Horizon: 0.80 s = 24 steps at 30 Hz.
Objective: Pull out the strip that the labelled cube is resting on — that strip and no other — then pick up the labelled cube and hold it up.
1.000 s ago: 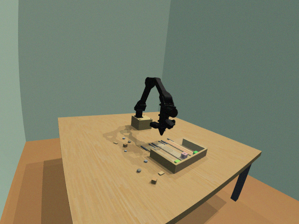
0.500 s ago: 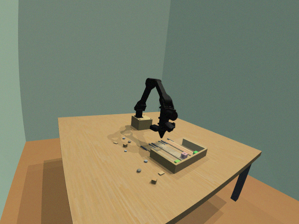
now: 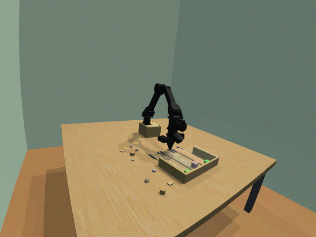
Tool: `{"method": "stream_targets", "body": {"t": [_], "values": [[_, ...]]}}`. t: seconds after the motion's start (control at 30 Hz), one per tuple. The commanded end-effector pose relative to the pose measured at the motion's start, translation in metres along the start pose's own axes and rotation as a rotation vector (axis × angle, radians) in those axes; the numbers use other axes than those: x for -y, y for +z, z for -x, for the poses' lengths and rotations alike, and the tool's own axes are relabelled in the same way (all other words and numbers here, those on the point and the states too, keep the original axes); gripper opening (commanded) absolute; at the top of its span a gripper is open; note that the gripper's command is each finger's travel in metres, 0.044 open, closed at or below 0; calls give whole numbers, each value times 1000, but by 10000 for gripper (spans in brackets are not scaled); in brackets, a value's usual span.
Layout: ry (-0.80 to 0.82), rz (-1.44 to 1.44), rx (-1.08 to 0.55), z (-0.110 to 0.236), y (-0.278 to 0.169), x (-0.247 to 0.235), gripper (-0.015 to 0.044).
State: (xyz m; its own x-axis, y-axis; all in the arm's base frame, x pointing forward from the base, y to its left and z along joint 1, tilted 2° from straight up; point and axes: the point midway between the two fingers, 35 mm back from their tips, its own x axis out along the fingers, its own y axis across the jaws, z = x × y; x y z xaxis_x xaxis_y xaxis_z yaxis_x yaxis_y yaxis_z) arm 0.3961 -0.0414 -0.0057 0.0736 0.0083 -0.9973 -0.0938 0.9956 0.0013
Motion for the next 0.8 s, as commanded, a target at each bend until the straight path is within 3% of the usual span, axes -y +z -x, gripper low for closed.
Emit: {"method": "stream_targets", "body": {"t": [0.0, 0.77], "values": [[-3, 3, -8, -10, -3, 0, 0], [-3, 3, -8, -26, -6, 1, 0]]}}
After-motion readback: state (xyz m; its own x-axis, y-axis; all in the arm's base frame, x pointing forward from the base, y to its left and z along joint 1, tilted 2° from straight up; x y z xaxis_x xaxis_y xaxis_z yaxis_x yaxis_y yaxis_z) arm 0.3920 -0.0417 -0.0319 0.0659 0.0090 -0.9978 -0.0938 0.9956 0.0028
